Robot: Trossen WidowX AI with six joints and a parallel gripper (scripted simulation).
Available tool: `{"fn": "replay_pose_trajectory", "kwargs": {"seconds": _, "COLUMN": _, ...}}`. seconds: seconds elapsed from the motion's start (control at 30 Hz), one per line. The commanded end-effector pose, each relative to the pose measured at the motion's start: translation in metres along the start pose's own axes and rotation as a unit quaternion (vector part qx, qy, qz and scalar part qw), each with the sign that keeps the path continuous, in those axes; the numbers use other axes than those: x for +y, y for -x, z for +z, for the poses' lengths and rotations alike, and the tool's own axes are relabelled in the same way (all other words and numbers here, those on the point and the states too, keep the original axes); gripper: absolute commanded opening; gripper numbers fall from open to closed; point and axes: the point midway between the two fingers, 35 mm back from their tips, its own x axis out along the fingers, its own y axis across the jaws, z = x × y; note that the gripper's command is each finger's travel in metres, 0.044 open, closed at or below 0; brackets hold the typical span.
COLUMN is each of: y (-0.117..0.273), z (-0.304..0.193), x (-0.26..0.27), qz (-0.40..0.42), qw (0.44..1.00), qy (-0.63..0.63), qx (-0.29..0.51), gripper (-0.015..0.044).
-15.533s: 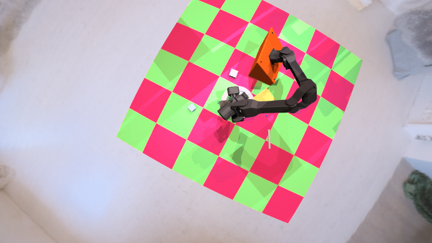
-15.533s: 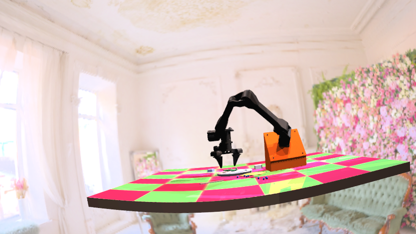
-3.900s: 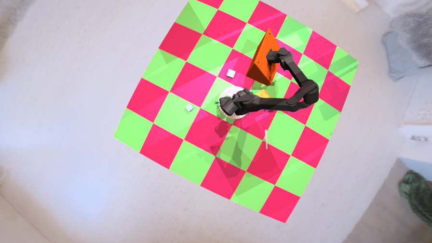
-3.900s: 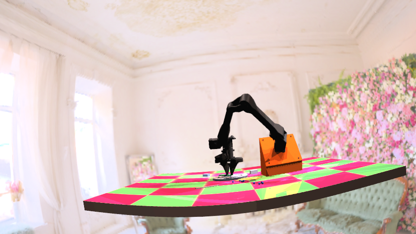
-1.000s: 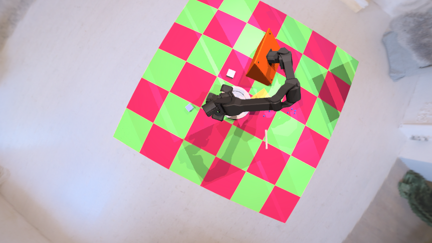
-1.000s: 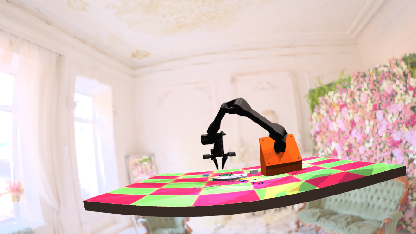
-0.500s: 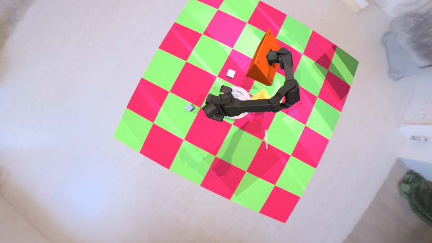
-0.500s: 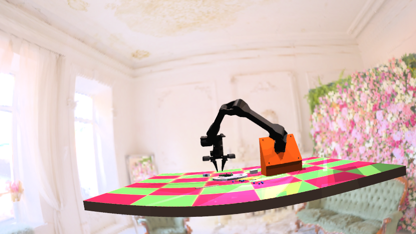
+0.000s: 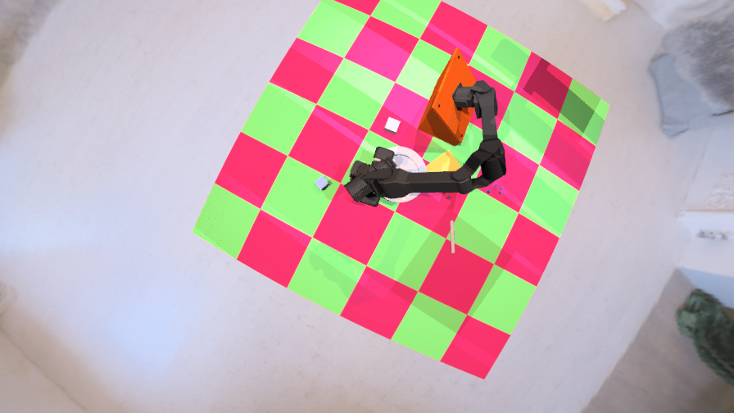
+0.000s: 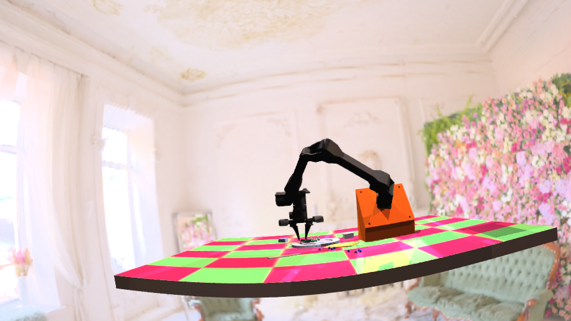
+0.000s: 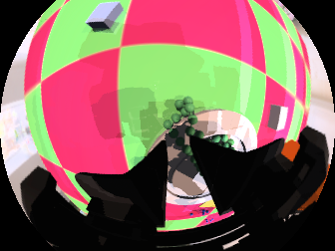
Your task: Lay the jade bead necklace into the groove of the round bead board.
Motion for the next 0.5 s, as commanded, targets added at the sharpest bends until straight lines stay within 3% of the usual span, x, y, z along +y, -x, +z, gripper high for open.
{"fn": "replay_pose_trajectory", "kwargs": {"seconds": 0.0, "y": 0.0000, "z": 0.0000, "x": 0.0000, "qz": 0.000, "qw": 1.000, "qy": 0.000, "qx": 0.000, "gripper": 0.0113}}
{"fn": "replay_pose_trajectory", "kwargs": {"seconds": 0.47, "y": 0.0000, "z": 0.0000, "x": 0.0000, "qz": 0.000, "qw": 1.000, "qy": 0.000, "qx": 0.000, "gripper": 0.0020}}
